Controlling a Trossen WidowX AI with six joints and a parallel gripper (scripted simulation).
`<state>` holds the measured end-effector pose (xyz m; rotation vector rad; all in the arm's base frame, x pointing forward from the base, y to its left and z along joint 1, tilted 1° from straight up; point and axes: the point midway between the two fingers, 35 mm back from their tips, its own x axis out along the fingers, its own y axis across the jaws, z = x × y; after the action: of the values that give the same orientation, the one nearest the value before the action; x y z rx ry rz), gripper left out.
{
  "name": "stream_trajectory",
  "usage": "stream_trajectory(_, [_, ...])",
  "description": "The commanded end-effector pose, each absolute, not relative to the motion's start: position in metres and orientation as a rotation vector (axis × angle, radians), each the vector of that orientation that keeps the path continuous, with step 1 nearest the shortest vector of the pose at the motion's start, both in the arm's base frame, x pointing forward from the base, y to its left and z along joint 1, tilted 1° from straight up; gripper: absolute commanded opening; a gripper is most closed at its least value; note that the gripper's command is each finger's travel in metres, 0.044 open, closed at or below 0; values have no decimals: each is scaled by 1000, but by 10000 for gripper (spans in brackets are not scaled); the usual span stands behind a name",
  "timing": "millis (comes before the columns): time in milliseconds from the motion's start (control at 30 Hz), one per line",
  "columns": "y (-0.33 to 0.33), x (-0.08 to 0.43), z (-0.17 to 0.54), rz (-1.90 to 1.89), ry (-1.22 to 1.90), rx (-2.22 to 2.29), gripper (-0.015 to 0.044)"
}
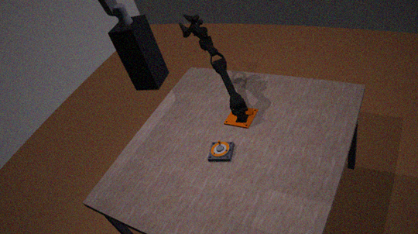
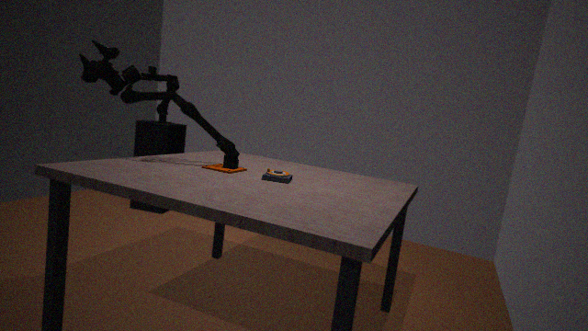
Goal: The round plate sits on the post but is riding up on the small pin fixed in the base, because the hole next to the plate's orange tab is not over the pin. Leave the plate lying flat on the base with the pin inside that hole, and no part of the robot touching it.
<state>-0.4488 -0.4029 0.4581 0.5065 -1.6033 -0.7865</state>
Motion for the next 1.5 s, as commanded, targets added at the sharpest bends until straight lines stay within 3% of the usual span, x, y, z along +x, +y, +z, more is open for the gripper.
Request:
stream_trajectory(0, [-407,-446,458,-791,-1603,512,374])
stream_trajectory(300, [-511,-357,434,-935,-1531,691,138])
stream_trajectory(467, [-568,-269,409,-1049,-1395,825,6])
stream_trajectory(567, [-582,-233,401,-1084,-1321,861,0])
stream_trajectory(767, [-606,-114,371,-1165,-1044,953,0])
stream_trajectory(1067, [-593,26,319,-1224,-649,1055,0])
stream_trajectory(1467, [-478,206,235,-1136,91,1021,0])
